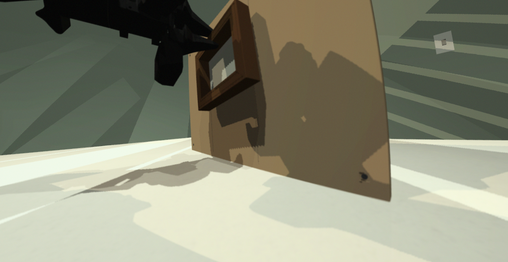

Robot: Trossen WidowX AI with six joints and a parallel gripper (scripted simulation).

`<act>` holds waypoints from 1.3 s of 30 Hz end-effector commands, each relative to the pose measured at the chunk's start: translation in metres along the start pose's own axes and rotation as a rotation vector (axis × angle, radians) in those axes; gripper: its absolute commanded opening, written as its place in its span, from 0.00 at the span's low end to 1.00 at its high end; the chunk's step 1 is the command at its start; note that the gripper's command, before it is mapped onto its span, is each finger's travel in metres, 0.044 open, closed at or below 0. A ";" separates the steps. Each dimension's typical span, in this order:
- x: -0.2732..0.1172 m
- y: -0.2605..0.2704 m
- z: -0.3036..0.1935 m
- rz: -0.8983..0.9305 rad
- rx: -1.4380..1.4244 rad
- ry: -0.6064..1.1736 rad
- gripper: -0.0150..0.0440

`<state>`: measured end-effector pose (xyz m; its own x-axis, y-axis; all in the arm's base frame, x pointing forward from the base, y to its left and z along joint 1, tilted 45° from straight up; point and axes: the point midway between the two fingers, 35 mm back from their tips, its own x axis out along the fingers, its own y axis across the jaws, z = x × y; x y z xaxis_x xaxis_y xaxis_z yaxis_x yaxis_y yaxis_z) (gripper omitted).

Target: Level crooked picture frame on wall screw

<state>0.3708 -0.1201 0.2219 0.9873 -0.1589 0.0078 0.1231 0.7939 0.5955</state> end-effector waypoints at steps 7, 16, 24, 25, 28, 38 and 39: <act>0.001 0.008 0.006 0.024 -0.009 -0.003 0.25; 0.001 0.006 0.006 0.024 -0.010 -0.003 0.25; 0.001 0.005 0.006 0.024 -0.010 -0.003 0.25; 0.001 0.005 0.006 0.024 -0.010 -0.003 0.25; 0.001 0.005 0.006 0.024 -0.010 -0.003 0.25; 0.001 0.005 0.006 0.024 -0.010 -0.003 0.25; 0.001 0.005 0.006 0.024 -0.010 -0.003 0.25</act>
<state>0.3708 -0.1218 0.2261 0.9878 -0.1549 0.0127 0.1172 0.7957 0.5942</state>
